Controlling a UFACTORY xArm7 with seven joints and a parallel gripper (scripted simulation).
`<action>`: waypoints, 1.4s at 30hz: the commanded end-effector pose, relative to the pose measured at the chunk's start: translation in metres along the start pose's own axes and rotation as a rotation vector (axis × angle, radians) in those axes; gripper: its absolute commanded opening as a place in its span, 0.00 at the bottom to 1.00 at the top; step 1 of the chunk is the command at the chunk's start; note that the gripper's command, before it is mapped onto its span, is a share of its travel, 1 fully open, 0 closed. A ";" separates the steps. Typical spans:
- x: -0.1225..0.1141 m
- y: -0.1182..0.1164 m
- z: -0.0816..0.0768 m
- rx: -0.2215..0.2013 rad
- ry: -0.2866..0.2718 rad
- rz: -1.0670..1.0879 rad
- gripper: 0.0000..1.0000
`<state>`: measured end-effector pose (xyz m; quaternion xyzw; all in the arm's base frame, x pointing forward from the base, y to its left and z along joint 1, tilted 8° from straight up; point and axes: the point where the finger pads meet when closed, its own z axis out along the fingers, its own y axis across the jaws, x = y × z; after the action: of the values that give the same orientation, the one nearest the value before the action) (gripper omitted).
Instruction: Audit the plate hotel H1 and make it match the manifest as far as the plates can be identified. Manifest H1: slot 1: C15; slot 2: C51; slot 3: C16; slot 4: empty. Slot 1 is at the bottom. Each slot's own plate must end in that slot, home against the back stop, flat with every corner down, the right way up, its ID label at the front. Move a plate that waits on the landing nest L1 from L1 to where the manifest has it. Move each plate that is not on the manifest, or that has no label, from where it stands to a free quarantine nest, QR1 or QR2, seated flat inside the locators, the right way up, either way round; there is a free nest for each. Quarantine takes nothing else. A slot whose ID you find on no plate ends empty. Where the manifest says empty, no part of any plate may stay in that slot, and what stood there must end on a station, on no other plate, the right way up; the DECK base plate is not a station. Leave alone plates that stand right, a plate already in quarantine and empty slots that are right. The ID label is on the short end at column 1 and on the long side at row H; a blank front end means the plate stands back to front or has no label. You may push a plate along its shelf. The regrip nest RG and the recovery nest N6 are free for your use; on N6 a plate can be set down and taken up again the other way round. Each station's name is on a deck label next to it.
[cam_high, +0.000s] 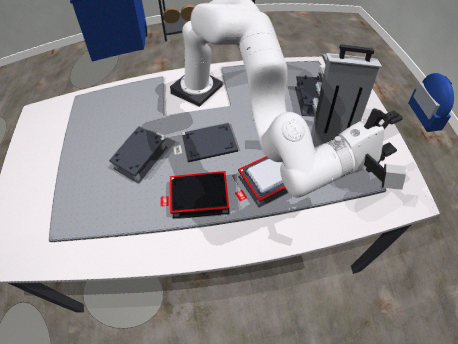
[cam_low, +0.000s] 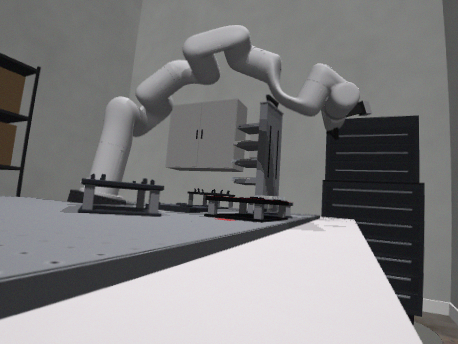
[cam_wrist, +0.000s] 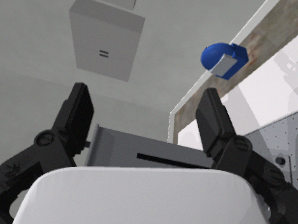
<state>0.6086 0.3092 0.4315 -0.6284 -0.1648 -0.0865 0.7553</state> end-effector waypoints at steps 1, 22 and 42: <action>0.004 -0.016 0.001 0.000 -0.001 -0.005 1.00; 0.017 -0.071 0.006 0.000 -0.001 -0.005 1.00; 0.032 -0.129 0.010 0.000 -0.001 -0.004 1.00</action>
<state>0.5947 0.2977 0.5517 -0.6284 -0.1645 -0.0866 0.7553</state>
